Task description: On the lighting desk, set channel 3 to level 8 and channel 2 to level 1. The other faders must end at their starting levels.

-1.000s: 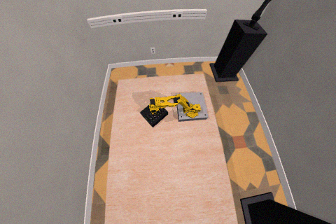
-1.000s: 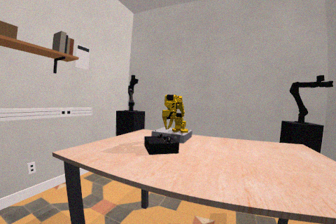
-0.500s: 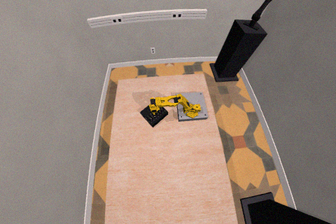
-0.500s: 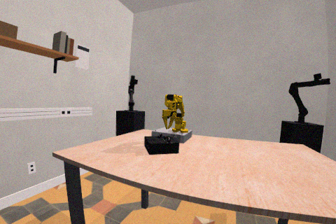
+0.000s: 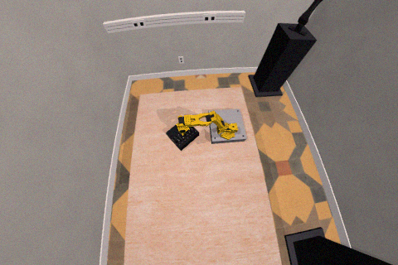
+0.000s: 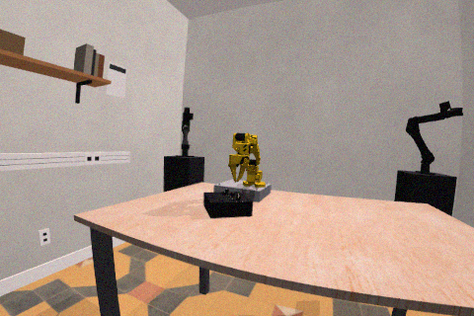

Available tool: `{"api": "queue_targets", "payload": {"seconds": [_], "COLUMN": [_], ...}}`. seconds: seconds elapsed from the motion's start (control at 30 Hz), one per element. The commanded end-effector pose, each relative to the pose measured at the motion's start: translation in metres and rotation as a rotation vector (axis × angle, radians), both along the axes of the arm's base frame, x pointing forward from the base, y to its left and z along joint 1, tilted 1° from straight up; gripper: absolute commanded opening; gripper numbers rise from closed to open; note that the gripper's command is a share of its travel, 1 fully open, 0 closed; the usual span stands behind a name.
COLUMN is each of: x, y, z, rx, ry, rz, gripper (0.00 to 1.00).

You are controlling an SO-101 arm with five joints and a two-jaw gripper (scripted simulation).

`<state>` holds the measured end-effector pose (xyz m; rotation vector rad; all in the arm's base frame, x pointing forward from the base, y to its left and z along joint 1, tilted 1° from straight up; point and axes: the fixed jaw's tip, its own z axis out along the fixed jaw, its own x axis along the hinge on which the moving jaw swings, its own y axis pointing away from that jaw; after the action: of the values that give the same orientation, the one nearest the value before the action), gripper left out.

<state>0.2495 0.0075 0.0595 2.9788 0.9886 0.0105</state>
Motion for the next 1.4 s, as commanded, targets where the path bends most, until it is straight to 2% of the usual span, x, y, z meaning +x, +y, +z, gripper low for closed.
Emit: {"api": "queue_targets", "payload": {"seconds": [0.0, 0.77, 1.37], "x": [-0.001, -0.007, -0.007], "y": [0.002, 0.031, 0.033], "z": [0.001, -0.010, -0.016], "rx": [0.001, -0.001, -0.001], "ry": [-0.003, 0.016, 0.017], "rz": [0.015, 0.014, 0.014], "gripper": [0.00, 0.00, 0.00]}}
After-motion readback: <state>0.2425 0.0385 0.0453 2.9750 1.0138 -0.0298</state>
